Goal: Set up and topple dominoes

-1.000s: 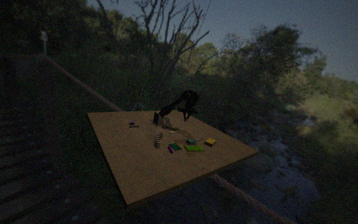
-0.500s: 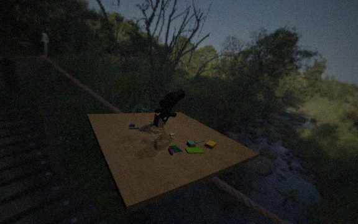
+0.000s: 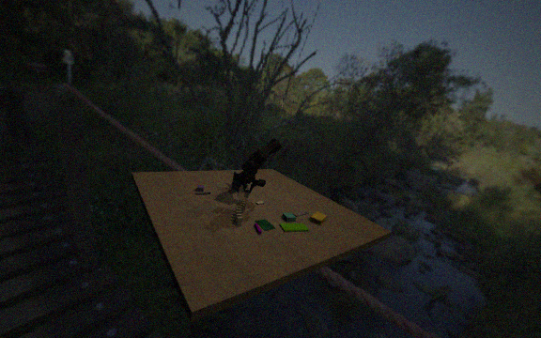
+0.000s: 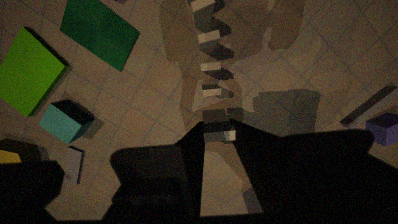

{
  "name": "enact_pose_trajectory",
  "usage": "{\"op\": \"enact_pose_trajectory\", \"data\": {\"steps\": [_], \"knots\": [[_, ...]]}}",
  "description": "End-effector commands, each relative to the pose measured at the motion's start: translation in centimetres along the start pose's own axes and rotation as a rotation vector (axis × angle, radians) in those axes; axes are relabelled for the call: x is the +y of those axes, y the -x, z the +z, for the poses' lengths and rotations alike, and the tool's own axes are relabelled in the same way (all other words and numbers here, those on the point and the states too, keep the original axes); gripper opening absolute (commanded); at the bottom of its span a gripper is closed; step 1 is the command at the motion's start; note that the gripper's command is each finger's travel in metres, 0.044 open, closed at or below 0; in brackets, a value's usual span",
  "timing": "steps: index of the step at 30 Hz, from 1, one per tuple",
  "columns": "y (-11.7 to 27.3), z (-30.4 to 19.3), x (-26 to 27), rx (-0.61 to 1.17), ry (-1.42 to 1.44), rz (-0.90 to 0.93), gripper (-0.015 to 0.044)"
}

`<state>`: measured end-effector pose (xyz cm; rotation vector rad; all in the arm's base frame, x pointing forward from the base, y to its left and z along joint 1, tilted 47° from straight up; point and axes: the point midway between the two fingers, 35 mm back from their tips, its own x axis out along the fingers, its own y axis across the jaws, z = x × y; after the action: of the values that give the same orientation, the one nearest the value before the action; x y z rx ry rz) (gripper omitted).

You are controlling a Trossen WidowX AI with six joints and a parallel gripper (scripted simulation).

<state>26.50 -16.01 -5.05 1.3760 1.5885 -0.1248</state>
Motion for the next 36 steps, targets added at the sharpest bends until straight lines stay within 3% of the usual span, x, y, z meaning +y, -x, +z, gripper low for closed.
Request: {"op": "enact_pose_trajectory", "data": {"steps": [1, 11, 24, 36], "knots": [[-2.3, -0.3, -0.1, 0.014, -0.011, 0.004, 0.0107], [-7.2, -1.2, -0.2, 0.019, -0.01, 0.008, 0.0107], [-7.3, -1.2, -0.2, 0.019, -0.01, 0.008, 0.0107], [-7.3, -1.2, -0.2, 0.019, -0.01, 0.008, 0.0422]]}}
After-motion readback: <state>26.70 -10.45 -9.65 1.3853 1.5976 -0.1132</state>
